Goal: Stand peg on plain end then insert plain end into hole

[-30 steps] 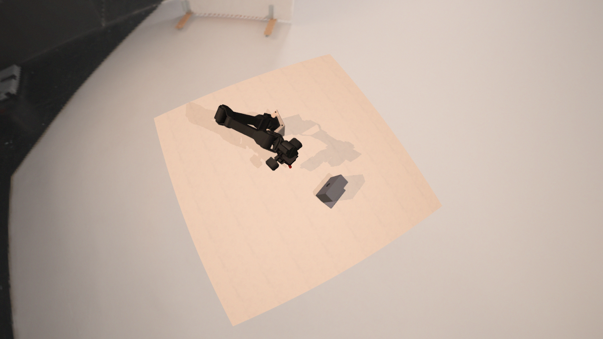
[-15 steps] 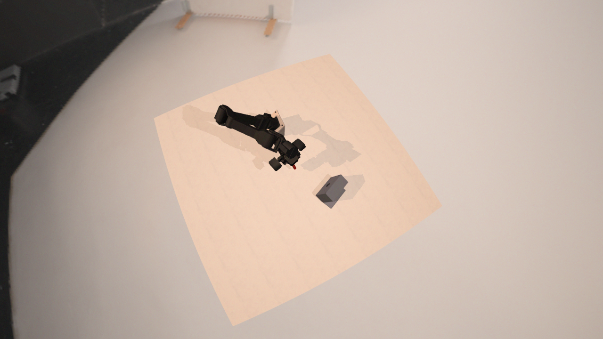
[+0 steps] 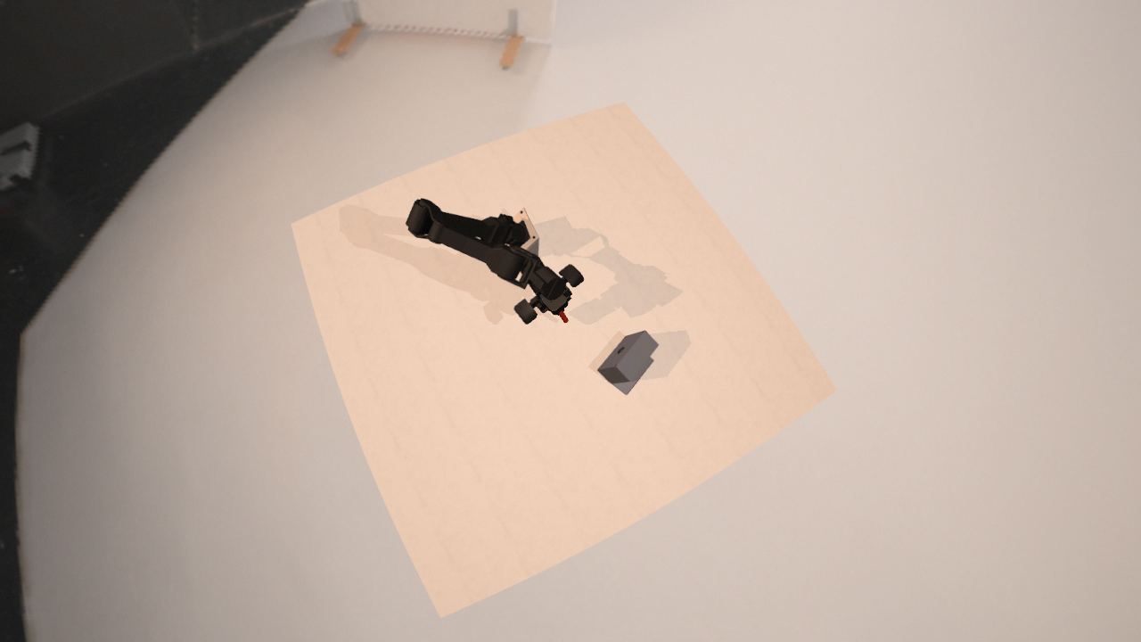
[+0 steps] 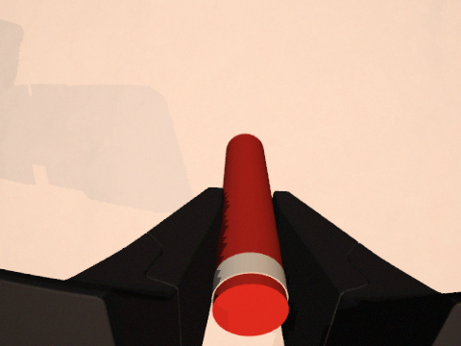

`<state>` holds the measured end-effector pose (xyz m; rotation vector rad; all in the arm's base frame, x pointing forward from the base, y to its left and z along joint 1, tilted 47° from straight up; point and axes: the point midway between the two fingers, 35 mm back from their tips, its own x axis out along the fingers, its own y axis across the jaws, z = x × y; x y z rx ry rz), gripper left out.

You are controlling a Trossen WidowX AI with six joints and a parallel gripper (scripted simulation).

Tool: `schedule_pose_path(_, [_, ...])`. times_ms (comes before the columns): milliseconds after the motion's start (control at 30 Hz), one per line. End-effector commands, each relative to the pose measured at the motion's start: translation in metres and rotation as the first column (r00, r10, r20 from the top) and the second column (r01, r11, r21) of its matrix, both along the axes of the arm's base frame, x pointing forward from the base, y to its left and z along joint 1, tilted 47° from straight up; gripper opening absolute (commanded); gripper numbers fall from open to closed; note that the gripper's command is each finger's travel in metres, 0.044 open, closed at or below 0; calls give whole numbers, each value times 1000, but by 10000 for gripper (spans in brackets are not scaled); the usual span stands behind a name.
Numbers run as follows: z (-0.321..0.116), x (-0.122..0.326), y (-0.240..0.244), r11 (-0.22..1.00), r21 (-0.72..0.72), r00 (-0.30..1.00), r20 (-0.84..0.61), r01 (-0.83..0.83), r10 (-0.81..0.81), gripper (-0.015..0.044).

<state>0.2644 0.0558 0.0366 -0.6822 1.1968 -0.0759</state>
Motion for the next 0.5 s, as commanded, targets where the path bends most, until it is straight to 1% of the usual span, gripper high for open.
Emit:
schedule_pose_path(0, [-4, 1, 2, 1000, 22, 1000, 15, 3, -3, 0])
schedule_pose_path(467, [-14, 8, 9, 996, 86, 997, 78, -1, -6, 0])
